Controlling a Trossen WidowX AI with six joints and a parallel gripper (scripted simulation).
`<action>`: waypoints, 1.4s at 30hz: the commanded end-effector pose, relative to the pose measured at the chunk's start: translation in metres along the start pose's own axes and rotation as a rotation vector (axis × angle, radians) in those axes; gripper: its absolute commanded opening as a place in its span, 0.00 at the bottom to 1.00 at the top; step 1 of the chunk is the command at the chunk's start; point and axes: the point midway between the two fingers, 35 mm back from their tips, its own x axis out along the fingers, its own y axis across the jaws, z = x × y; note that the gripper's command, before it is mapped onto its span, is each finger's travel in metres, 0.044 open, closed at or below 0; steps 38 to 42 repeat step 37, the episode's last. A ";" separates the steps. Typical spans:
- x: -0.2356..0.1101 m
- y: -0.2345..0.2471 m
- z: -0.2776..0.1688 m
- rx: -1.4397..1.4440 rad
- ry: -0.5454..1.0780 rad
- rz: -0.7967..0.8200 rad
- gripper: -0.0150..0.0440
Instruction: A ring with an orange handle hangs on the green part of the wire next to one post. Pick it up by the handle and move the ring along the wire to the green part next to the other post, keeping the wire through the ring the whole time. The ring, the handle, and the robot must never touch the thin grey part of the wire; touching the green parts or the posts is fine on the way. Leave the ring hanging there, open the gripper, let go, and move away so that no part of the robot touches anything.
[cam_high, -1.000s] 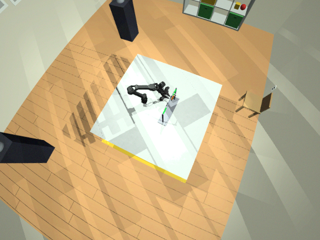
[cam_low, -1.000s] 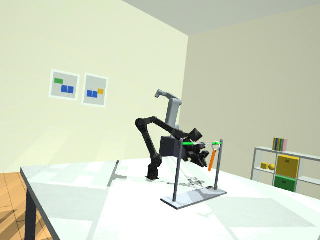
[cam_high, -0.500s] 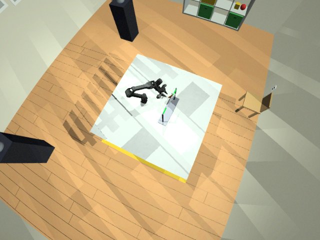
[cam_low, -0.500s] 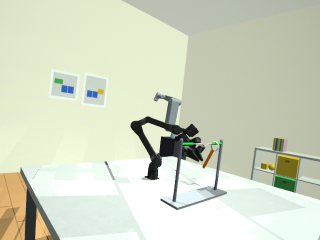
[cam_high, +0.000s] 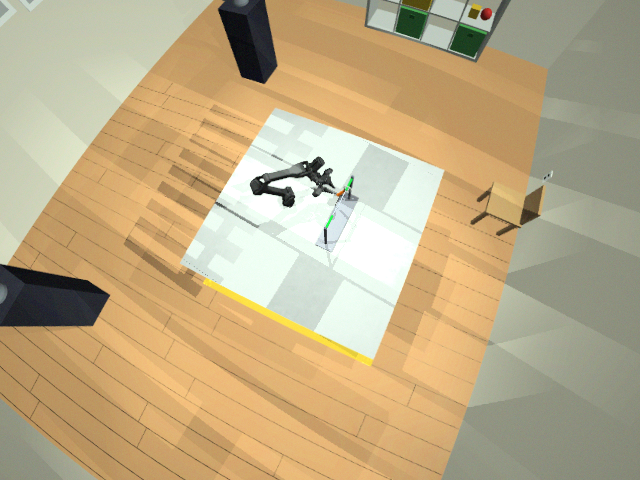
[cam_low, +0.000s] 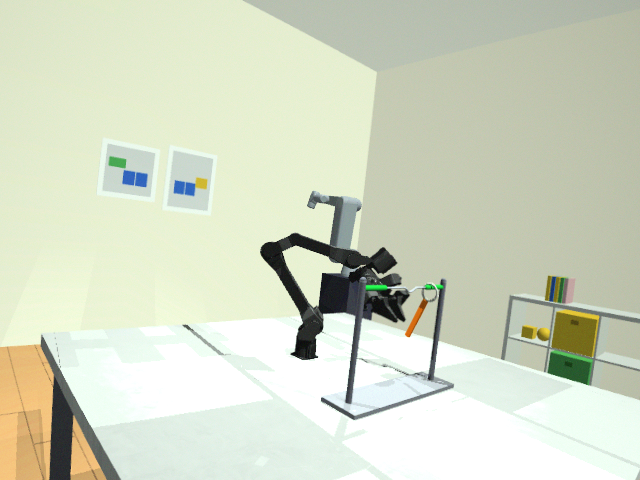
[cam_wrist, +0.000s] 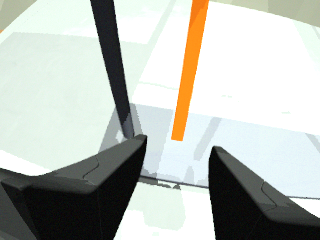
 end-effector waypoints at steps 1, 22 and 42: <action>0.000 -0.001 0.000 0.005 -0.001 -0.002 0.53; -0.050 -0.001 0.000 -0.002 -0.001 0.001 1.00; -0.050 -0.001 0.000 -0.002 -0.001 0.001 1.00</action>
